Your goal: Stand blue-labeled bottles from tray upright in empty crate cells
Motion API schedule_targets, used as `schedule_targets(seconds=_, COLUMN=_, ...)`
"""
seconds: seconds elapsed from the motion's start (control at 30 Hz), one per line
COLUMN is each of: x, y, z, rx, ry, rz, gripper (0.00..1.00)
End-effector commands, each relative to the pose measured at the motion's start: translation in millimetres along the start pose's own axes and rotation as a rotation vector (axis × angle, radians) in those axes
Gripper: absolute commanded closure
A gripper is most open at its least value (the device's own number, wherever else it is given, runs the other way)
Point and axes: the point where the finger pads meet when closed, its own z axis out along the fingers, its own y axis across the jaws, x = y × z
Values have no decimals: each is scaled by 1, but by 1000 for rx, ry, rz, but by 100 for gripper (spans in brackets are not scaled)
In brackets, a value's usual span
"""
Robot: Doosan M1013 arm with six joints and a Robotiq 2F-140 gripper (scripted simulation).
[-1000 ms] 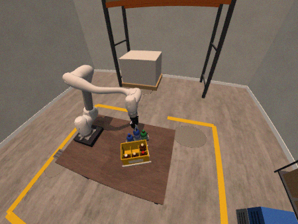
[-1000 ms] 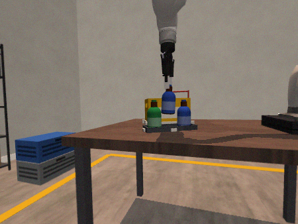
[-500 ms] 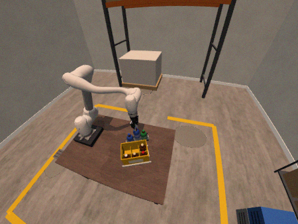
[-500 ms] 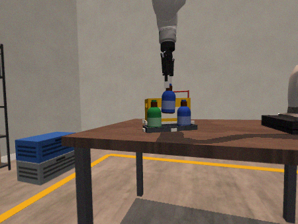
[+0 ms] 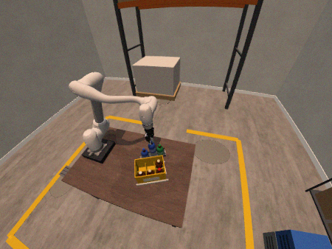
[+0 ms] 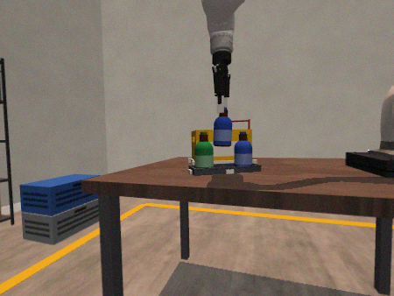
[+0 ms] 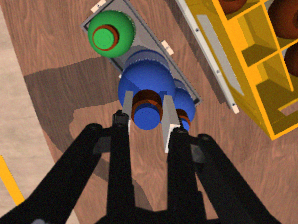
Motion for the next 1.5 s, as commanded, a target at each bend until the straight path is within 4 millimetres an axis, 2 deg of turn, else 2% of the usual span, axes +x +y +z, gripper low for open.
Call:
schedule_targets(seconds=0.0, x=0, y=0, z=-4, rx=0, ry=0, rz=0, gripper=100)
schedule_targets(seconds=0.67, x=0, y=0, z=-21, rx=0, ry=0, rz=0, gripper=100)
schedule_targets(seconds=1.47, x=0, y=0, z=-23, rx=0, ry=0, rz=0, gripper=100)
